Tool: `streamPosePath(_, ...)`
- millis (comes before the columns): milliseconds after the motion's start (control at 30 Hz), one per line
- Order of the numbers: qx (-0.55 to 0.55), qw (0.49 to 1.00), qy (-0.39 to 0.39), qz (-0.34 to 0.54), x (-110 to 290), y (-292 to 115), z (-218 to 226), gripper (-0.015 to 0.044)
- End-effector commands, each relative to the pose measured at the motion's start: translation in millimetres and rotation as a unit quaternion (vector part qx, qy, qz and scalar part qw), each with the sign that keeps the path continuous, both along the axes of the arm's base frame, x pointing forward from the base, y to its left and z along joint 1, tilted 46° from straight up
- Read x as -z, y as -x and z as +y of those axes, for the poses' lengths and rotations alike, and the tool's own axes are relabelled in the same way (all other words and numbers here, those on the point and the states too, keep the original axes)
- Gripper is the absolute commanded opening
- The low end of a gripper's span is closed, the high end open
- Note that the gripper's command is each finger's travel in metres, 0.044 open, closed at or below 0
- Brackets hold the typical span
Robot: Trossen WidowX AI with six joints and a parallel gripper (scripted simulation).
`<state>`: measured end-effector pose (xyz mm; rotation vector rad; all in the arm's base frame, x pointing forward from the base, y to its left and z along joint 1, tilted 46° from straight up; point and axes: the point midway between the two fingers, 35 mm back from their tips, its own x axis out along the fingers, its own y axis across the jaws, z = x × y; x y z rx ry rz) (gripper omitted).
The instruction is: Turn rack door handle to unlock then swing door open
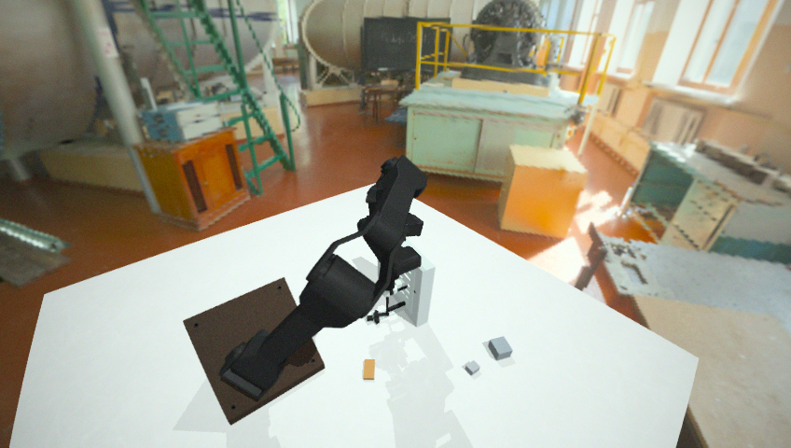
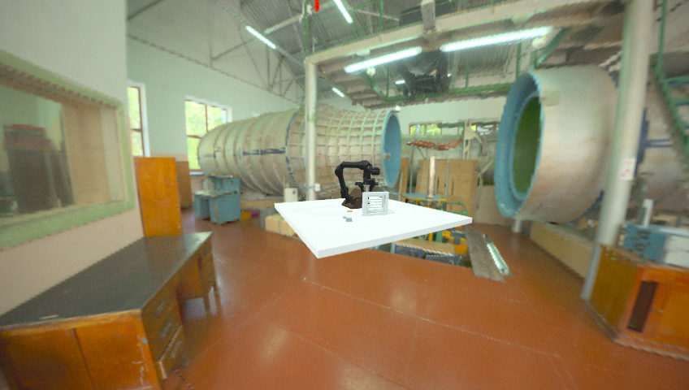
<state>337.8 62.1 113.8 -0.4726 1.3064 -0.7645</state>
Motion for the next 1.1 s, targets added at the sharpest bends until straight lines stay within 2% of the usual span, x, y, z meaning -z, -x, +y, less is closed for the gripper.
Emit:
streamPosePath(0,0.005,1.000,-0.004,0.013,7,0,-5,0.0288)
streamPosePath(467,0.021,0.999,-0.019,0.036,21,-1,-20,0.0288)
streamPosePath(700,0.021,0.999,-0.019,0.036,21,-1,-20,0.0104)
streamPosePath(1067,0.021,0.999,-0.019,0.036,21,-1,-20,0.0031)
